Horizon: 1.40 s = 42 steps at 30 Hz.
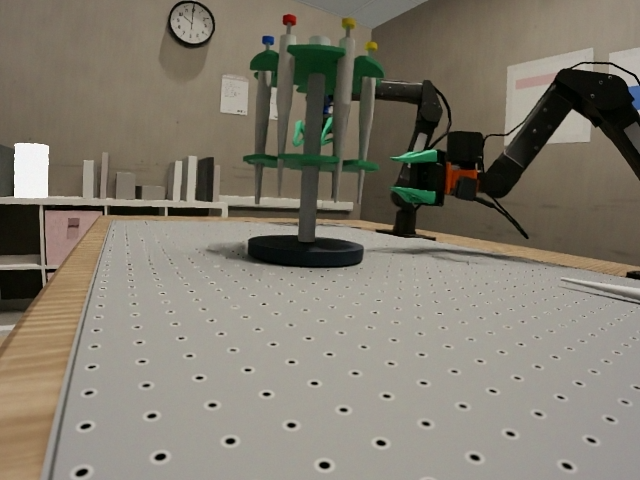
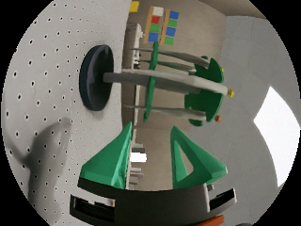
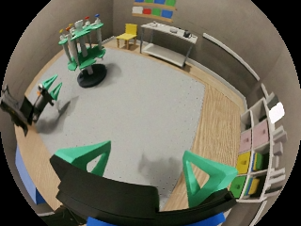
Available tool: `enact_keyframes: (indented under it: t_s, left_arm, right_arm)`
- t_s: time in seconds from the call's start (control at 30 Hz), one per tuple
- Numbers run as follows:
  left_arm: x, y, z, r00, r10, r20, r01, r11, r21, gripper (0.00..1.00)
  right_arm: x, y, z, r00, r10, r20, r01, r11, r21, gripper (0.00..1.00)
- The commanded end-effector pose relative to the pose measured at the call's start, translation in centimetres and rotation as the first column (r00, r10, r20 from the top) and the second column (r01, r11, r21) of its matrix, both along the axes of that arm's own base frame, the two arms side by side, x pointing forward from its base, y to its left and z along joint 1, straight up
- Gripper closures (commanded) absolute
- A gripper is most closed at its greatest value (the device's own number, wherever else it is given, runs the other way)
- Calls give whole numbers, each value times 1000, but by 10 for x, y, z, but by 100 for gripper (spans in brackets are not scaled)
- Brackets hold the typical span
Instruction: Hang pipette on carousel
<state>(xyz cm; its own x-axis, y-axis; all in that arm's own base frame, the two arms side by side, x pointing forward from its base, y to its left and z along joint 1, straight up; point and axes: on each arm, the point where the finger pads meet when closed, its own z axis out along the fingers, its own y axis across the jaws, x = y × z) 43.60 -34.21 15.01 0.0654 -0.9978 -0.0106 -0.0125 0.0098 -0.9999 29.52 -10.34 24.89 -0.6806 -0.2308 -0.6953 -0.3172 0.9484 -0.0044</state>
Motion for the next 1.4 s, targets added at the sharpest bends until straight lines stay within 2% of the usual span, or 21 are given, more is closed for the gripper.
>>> enact_keyframes:
  t_s: [0.0,1.37]
  left_arm:
    - [-2,-9,31,999,-7,39,8,999,-39,51]
    - [0,-6,32,999,0,47,2,999,-51,51]
  right_arm:
    - [3,-3,4,1000,8,23,-8,1000,3,0]
    - [3,-3,4,1000,8,23,-8,1000,3,0]
